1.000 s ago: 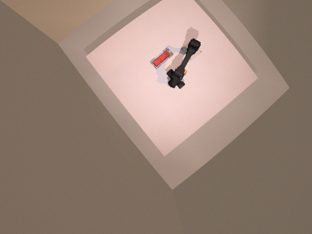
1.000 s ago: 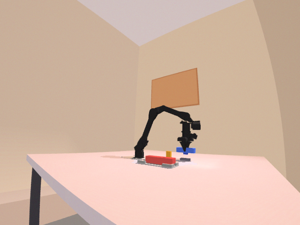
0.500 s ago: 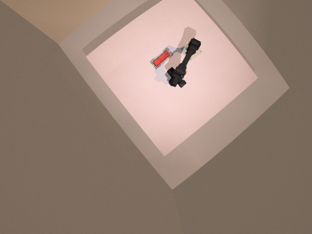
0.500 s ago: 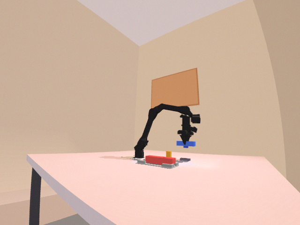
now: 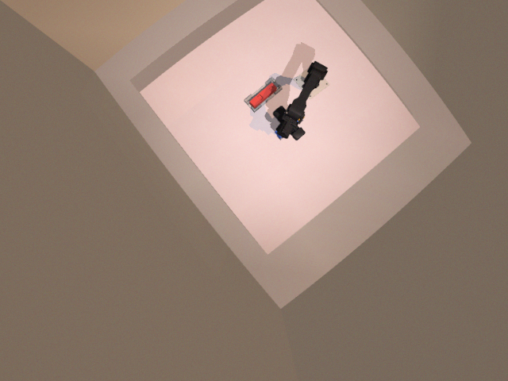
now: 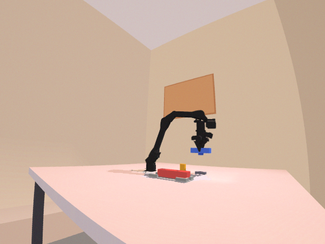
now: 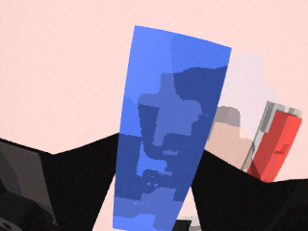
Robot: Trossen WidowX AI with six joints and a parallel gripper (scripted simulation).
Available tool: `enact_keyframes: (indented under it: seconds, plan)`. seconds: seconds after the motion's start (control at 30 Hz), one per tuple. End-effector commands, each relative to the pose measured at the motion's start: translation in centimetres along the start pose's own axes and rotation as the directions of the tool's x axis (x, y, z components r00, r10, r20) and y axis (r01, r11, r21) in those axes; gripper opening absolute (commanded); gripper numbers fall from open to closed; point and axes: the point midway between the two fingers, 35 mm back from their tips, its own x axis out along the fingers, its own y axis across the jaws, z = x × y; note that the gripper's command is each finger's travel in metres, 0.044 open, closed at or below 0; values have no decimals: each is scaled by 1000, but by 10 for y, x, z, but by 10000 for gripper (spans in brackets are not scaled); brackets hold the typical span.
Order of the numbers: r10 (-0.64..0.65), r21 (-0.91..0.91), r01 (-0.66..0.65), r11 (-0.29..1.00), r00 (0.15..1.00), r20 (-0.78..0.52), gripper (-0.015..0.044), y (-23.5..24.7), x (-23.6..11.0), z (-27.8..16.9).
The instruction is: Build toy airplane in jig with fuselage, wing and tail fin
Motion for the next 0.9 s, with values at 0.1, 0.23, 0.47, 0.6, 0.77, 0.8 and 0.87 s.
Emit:
enact_keyframes:
  seconds: [0.1,0.23,0.47,0.6,0.77,0.8,0.87]
  plan:
    - [-5,108,4,994,1000,8,0,-19,0,4]
    - [-6,180,5,984,1000,9,0,-32,1,7]
    - [-8,309,5,951,1000,10,0,-54,5,10]
    - [-10,380,5,925,1000,10,0,-67,7,11]
    - [-12,466,6,885,1000,10,0,-84,10,12]
    - [-12,482,6,876,1000,10,0,-87,10,12]
    - [-13,515,6,857,1000,10,0,-93,11,12]
